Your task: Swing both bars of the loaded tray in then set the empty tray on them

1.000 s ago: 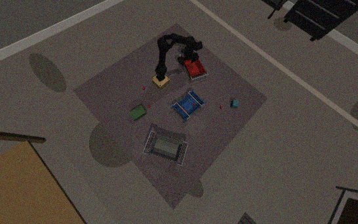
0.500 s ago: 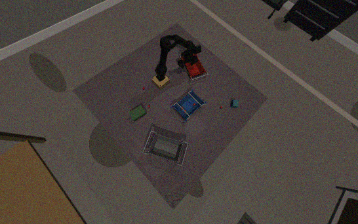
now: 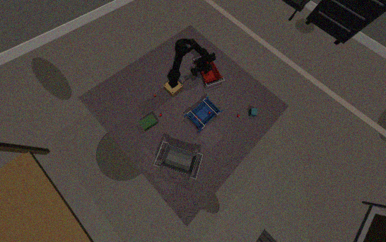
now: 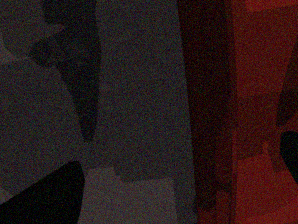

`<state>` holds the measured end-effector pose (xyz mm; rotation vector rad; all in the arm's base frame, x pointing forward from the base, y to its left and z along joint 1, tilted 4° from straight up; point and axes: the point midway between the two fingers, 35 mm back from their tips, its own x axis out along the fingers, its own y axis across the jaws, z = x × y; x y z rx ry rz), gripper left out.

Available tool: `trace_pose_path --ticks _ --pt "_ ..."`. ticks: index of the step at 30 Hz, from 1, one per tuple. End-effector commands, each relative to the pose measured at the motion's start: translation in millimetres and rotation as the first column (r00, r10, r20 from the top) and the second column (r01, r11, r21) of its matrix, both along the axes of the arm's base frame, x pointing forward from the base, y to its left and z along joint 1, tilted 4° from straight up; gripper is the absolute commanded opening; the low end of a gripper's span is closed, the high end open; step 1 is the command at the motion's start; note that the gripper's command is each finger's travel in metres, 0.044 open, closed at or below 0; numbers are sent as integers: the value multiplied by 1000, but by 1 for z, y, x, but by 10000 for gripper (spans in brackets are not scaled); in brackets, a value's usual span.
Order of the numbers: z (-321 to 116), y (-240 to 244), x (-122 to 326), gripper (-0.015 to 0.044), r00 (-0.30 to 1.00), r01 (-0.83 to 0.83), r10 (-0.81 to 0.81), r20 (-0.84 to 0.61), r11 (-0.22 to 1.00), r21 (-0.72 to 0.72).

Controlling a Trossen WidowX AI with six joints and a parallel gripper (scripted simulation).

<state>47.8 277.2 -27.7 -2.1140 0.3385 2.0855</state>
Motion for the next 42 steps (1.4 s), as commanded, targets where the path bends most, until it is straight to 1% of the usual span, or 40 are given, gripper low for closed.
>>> trace_pose_path --ticks 1,11,42 --pt "-2 0 0 381 1000 -4 4 -3 1000 0" --pt "-2 0 0 235 1000 -4 4 -3 1000 0" --pt "-2 0 0 28 1000 -4 4 -3 1000 0"
